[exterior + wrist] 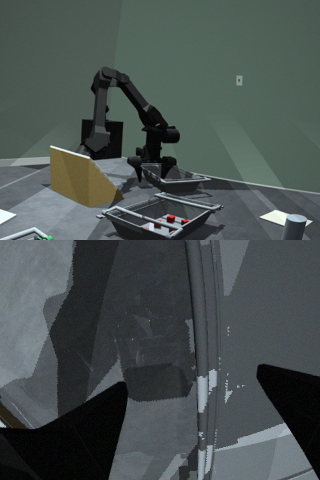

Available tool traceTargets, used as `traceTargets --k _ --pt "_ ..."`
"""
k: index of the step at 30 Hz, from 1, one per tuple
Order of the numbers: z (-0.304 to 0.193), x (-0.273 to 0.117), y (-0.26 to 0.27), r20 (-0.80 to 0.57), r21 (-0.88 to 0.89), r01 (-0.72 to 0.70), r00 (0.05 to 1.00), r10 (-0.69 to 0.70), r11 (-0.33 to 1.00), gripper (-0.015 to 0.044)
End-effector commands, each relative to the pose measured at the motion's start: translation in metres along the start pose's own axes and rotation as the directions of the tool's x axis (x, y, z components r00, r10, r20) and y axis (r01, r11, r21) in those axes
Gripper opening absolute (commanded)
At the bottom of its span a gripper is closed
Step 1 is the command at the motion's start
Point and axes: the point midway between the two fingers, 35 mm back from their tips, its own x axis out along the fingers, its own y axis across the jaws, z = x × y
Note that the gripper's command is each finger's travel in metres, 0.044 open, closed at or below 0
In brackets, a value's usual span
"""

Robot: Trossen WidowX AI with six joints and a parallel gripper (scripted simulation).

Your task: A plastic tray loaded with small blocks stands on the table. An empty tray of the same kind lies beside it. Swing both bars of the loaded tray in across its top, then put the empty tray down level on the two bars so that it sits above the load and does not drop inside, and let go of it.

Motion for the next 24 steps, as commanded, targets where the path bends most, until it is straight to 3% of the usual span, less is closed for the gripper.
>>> traceTargets --k 1,6,20,24 --pt "-0.0006 0.0089 0.0029 -0.006 0.003 -0.006 1.000 0.006 1.000 0.0440" --pt "-0.0006 0.0089 0.0029 -0.006 0.003 -0.006 1.000 0.006 1.000 0.0440" --pt "-0.0006 0.0089 0.0029 -0.006 0.003 -0.006 1.000 0.006 1.000 0.0235" --pt "-0.0006 0.0089 0.0029 -0.006 0.003 -0.006 1.000 0.006 1.000 0.0208"
